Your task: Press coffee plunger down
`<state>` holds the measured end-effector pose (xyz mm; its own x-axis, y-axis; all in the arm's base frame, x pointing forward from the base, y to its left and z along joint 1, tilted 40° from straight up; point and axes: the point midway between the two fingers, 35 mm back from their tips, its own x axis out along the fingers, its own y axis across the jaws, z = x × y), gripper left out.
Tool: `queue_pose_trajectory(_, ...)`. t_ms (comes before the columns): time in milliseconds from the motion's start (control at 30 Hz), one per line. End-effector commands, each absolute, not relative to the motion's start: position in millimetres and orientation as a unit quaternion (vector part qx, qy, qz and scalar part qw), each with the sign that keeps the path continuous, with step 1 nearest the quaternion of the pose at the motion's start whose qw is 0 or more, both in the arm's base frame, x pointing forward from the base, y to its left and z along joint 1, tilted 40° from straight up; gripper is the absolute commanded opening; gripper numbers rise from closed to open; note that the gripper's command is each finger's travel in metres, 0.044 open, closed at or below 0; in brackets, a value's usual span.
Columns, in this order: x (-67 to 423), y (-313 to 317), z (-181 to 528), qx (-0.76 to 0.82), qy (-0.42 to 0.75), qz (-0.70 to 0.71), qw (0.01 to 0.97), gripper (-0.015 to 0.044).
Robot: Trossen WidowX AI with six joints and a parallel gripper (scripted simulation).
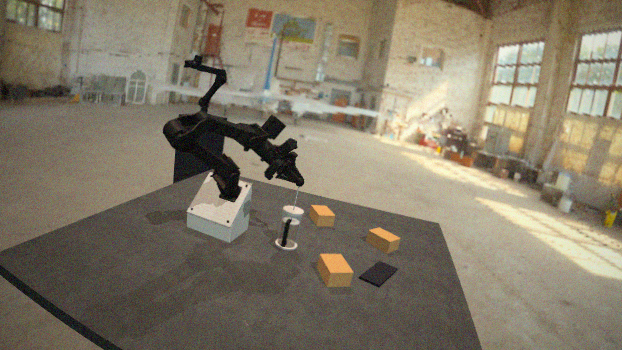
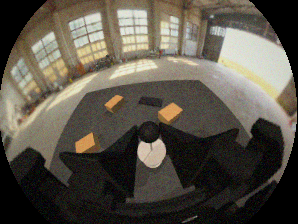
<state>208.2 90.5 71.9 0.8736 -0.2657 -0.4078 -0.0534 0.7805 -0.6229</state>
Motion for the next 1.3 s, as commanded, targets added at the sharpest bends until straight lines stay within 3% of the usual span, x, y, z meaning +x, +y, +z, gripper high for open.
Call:
queue_pose_trajectory(0,205.0,80.8,55.2,-0.341,0.263,-0.056,0.901,0.0116)
queue_pose_trajectory(1267,226.6,52.6,13.1,-0.342,0.251,-0.048,0.904,0.0116)
